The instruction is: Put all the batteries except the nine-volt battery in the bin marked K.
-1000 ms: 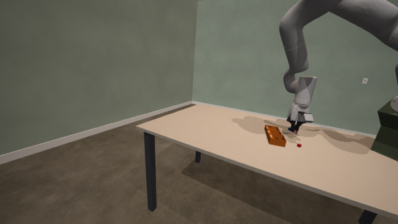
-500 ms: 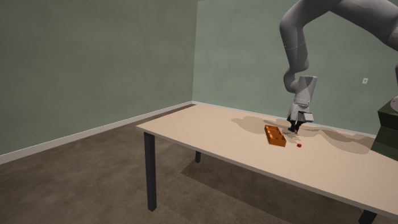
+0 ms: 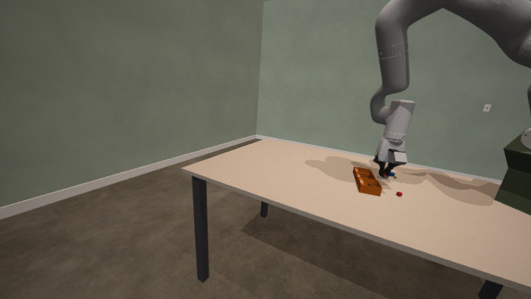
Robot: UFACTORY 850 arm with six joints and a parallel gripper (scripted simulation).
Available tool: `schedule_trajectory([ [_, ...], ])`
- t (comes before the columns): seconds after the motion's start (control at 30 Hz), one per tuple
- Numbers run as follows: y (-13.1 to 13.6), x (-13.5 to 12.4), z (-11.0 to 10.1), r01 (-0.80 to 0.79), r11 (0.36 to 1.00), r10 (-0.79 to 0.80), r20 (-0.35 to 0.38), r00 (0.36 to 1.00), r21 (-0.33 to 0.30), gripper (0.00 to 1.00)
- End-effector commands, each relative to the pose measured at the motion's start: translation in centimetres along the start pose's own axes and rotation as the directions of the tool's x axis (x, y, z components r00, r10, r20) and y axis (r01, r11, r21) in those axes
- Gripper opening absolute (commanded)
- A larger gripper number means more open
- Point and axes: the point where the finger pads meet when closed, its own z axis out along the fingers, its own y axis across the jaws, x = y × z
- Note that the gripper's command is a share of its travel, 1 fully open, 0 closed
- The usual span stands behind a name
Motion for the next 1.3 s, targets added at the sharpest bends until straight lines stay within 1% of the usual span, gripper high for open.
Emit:
schedule_trajectory([
  [0.0, 2.4, 1.4, 0.0, -0.156, 0.988, 0.156, -0.003, 0.988, 0.006, 0.0],
  [0.23, 6.0, 3.6, 0.0, -0.162, 0.987, 0.162, -0.003, 0.987, 0.006, 0.0],
  [0.3, 6.5, 3.9, 0.0, -0.162, 0.987, 0.162, -0.003, 0.987, 0.006, 0.0],
  [0.77, 6.2, 3.8, 0.0, -0.162, 0.987, 0.162, -0.003, 0.987, 0.006, 0.0],
  [0.87, 6.2, 3.8, 0.6, -0.162, 0.987, 0.162, -0.003, 0.987, 0.006, 0.0],
  [0.93, 6.2, 3.8, 0.6, -0.162, 0.987, 0.162, -0.003, 0.987, 0.006, 0.0],
  [1.27, 6.2, 3.8, 2.6, -0.162, 0.987, 0.162, -0.003, 0.987, 0.006, 0.0],
])
